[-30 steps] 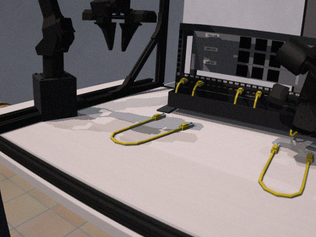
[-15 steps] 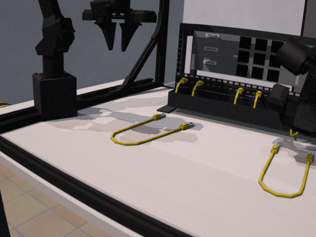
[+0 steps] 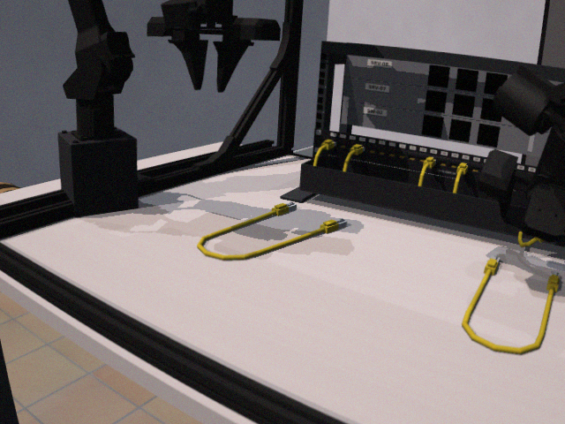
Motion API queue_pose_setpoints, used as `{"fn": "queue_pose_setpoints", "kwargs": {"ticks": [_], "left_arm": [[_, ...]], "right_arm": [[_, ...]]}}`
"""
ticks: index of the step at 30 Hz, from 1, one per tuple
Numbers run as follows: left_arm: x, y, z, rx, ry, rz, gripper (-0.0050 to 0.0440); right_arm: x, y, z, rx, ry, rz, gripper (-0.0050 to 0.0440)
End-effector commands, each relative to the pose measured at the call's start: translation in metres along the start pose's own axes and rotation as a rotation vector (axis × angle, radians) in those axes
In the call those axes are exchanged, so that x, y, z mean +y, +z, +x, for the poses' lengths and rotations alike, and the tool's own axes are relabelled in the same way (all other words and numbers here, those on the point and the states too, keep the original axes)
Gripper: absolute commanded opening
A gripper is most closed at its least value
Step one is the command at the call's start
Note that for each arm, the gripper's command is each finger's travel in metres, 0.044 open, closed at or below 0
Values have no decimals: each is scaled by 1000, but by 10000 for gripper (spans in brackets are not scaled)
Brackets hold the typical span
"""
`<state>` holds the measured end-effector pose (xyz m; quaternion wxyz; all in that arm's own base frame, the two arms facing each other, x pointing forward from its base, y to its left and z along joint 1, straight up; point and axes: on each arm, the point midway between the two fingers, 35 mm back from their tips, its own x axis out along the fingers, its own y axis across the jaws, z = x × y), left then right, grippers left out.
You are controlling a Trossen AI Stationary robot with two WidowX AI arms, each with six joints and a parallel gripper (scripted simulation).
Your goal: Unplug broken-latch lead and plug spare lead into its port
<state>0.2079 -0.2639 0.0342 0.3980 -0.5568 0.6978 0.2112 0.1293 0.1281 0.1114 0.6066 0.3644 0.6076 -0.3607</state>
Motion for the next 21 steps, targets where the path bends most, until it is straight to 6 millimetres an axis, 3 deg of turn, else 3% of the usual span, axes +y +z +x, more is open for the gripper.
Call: {"fn": "queue_pose_setpoints", "kwargs": {"ticks": [1,3,4,20,21], "left_arm": [[0,0,0,0,0,0,440],[0,0,0,0,0,0,440],[-9,-36,-47,0,0,0,176],[-9,-36,-47,0,0,0,176],[-12,-48,-63,-1,1,1,176]], "right_arm": [[0,0,0,0,0,0,176],[0,0,0,0,0,0,176],[0,0,0,0,0,0,176],[0,0,0,0,0,0,176],[0,0,0,0,0,0,176]]}}
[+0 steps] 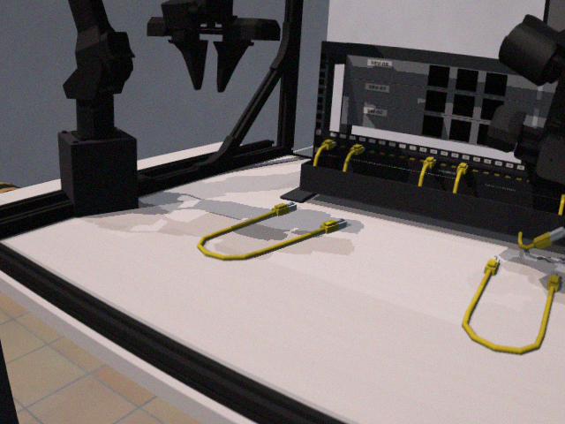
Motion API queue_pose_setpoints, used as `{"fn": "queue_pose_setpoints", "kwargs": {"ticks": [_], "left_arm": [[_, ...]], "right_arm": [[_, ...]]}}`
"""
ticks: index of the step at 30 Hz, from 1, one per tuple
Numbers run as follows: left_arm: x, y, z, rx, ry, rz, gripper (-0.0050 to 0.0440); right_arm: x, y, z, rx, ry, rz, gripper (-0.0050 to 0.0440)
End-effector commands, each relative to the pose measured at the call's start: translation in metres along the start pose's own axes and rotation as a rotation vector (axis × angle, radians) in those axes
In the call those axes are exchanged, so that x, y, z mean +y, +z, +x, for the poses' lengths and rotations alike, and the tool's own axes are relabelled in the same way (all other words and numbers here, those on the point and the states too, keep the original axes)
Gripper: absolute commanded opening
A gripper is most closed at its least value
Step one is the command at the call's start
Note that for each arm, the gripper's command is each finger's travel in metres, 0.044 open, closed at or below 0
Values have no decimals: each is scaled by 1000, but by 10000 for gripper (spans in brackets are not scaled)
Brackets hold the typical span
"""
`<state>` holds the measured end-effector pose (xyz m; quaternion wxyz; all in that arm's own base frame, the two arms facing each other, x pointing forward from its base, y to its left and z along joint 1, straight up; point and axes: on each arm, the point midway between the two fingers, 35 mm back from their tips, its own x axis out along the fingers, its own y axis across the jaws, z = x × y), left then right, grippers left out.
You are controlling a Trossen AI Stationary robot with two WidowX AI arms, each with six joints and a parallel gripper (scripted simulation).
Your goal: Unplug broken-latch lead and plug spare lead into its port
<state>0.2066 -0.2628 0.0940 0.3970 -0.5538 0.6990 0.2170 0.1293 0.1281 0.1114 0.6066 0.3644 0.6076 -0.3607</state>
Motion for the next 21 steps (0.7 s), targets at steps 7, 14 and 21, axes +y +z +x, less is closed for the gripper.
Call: {"fn": "queue_pose_setpoints", "kwargs": {"ticks": [7,14,21], "left_arm": [[-4,-12,-16,5,-10,7,176],[-4,-12,-16,5,-10,7,176],[-22,45,-24,-84,54,-11,176]], "right_arm": [[0,0,0,0,0,0,176],[0,0,0,0,0,0,176],[0,0,0,0,0,0,176]]}}
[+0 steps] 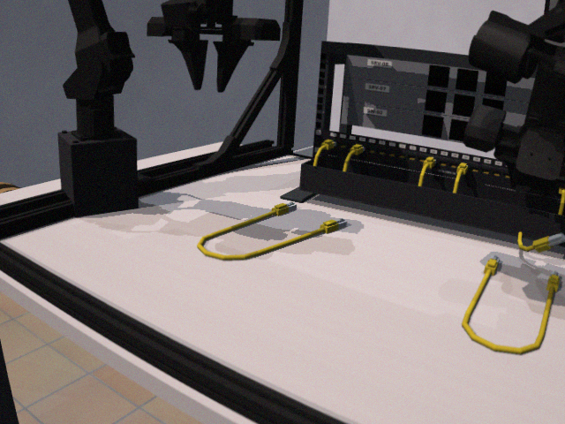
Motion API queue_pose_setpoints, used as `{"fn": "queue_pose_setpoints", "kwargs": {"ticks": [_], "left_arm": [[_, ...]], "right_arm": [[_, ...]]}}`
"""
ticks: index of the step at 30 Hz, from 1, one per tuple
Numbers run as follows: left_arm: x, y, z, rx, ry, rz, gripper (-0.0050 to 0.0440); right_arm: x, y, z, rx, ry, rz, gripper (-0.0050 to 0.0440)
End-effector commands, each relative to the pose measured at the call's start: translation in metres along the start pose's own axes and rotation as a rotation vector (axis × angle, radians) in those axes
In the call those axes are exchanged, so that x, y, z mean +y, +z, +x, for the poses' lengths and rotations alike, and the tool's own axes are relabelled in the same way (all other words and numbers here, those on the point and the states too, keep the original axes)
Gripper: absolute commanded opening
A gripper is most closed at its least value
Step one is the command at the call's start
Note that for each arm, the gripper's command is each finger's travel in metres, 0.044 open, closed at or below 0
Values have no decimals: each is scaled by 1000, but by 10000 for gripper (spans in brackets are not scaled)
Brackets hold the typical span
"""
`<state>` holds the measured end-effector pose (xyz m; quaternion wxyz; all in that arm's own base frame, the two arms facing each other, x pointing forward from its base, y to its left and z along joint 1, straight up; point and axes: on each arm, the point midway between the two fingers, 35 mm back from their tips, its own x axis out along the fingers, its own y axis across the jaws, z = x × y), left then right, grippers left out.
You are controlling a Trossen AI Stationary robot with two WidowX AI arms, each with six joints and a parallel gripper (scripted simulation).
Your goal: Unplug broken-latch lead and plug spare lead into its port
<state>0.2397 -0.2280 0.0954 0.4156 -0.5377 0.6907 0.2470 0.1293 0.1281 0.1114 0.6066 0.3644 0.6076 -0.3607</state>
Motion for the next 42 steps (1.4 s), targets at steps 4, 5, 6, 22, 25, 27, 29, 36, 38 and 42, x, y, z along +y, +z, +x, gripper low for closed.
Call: {"fn": "queue_pose_setpoints", "kwargs": {"ticks": [4,5,6,22,25,27,29,36,38,42], "left_arm": [[-1,9,1,-11,25,2,176],[-1,9,1,-11,25,2,176],[-1,9,1,-11,25,2,176],[-20,65,-5,-97,87,-14,176],[-20,65,-5,-97,87,-14,176],[-20,65,-5,-97,87,-14,176],[-20,65,-5,-97,87,-14,176],[-26,84,-6,-127,110,-20,176],[-26,84,-6,-127,110,-20,176],[-26,84,-6,-127,110,-20,176]], "right_arm": [[0,0,0,0,0,0,176],[0,0,0,0,0,0,176],[0,0,0,0,0,0,176],[0,0,0,0,0,0,176],[0,0,0,0,0,0,176],[0,0,0,0,0,0,176],[0,0,0,0,0,0,176],[0,0,0,0,0,0,176],[0,0,0,0,0,0,176],[0,0,0,0,0,0,176]]}}
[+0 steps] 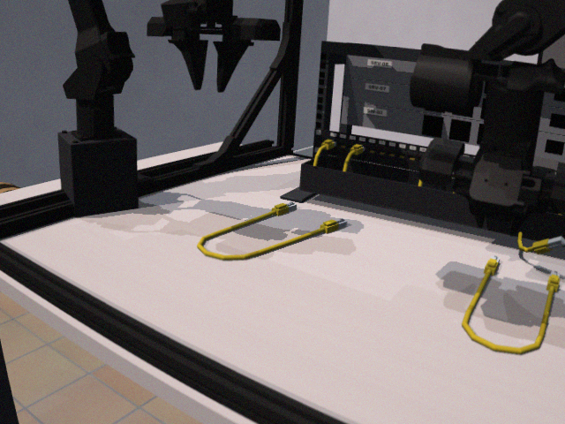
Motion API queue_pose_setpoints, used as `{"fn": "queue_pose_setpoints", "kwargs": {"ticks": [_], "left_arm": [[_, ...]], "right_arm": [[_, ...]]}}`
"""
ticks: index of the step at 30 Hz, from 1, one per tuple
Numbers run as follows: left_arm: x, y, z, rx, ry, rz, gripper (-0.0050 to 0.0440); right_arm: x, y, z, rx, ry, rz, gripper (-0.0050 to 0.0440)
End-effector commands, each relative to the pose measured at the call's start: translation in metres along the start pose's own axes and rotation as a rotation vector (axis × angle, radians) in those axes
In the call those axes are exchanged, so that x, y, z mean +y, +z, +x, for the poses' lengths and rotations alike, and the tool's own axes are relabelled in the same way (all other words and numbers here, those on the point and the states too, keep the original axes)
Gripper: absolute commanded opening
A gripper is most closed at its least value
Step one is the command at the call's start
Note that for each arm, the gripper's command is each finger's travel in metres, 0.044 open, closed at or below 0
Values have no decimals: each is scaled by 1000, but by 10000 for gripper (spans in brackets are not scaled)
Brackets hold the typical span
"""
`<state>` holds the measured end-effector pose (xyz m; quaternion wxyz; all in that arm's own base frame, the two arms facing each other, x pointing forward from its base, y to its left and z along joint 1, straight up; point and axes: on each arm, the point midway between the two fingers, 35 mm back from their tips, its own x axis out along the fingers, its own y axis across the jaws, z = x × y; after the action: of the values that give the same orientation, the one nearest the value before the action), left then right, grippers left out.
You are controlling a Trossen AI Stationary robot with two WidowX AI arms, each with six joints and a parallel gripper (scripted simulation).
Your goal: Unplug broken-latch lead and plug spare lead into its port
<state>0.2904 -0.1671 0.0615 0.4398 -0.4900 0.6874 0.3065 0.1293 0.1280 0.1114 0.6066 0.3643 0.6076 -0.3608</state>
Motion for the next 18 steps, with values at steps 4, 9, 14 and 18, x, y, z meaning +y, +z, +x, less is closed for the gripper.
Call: {"fn": "queue_pose_setpoints", "kwargs": {"ticks": [4,9,14,18], "left_arm": [[0,2,2,-3,10,-2,176],[1,2,60,-2,9,-2,176],[1,2,60,-2,9,-2,176],[1,2,60,-2,9,-2,176]], "right_arm": [[0,0,0,0,0,0,176],[0,0,0,0,0,0,176],[0,0,0,0,0,0,176],[0,0,0,0,0,0,176]]}}
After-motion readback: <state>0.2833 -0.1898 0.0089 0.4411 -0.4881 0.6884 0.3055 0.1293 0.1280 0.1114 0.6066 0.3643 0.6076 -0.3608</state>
